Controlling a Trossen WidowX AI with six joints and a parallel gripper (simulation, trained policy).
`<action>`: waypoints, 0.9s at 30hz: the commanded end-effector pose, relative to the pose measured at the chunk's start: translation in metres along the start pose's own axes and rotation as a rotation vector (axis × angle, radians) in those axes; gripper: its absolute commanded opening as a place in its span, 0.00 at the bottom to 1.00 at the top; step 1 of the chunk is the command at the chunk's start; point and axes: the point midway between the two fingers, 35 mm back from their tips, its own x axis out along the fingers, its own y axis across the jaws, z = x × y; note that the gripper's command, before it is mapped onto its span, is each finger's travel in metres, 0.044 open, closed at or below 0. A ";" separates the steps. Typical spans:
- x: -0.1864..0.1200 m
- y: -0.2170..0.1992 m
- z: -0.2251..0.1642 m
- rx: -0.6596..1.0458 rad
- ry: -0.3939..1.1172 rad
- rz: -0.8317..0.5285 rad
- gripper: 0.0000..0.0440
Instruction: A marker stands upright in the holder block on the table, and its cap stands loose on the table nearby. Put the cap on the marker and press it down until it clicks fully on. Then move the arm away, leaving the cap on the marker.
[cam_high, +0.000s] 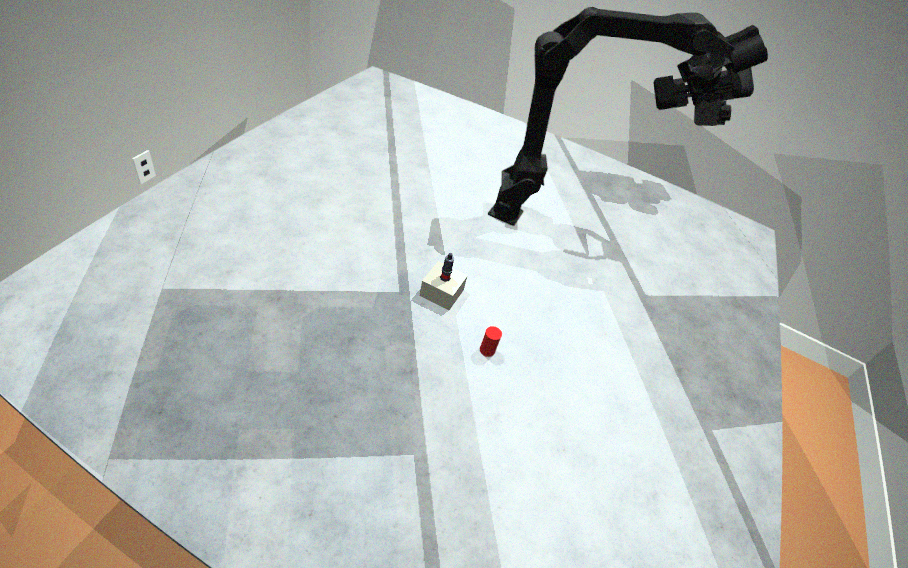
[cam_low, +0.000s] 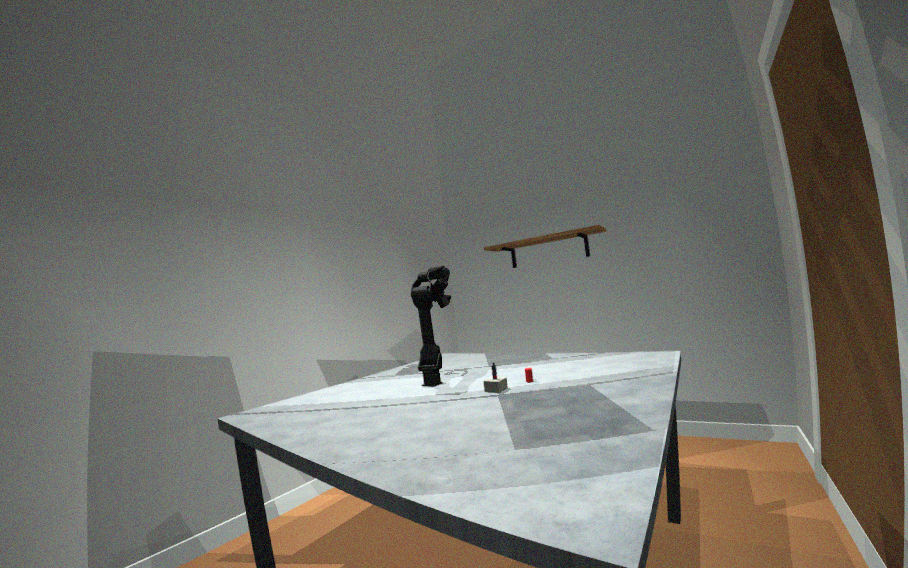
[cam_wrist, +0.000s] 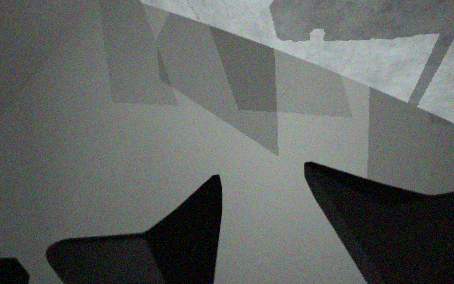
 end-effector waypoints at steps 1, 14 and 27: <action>-0.003 0.001 0.009 0.001 -0.022 -0.004 0.61; -0.015 0.003 0.039 0.015 -0.084 -0.017 0.69; -0.029 0.006 0.071 0.028 -0.146 -0.023 0.74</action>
